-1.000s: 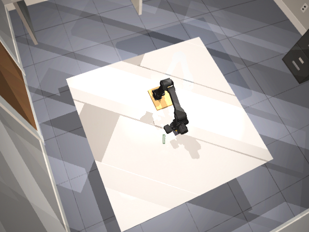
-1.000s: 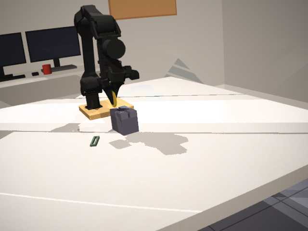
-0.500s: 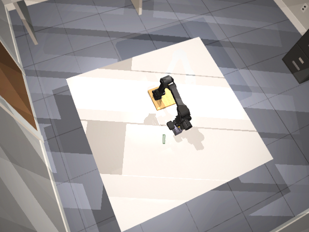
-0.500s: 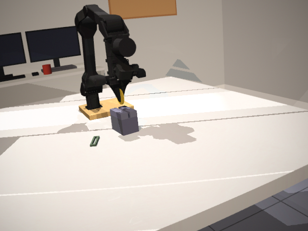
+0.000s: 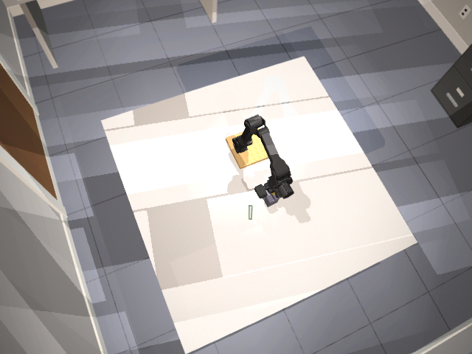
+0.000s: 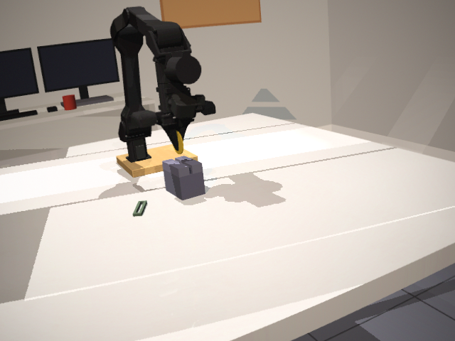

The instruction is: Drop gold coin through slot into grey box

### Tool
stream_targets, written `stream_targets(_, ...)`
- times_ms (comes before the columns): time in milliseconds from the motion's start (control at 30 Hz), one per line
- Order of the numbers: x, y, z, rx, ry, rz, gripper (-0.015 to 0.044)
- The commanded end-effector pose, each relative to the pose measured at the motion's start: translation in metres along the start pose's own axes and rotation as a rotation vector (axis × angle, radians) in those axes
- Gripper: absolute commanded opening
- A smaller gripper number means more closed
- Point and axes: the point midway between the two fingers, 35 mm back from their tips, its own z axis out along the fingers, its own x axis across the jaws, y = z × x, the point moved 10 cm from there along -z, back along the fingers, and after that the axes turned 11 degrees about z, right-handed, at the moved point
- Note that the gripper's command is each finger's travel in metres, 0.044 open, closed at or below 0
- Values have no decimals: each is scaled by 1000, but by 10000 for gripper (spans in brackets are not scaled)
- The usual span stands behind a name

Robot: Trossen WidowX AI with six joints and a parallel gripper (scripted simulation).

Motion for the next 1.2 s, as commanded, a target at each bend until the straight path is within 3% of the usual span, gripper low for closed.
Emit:
stream_targets(0, 2, -1, 0, 0, 1, -2, 0)
stream_targets(1167, 4, -4, 9, 2, 0, 5, 0)
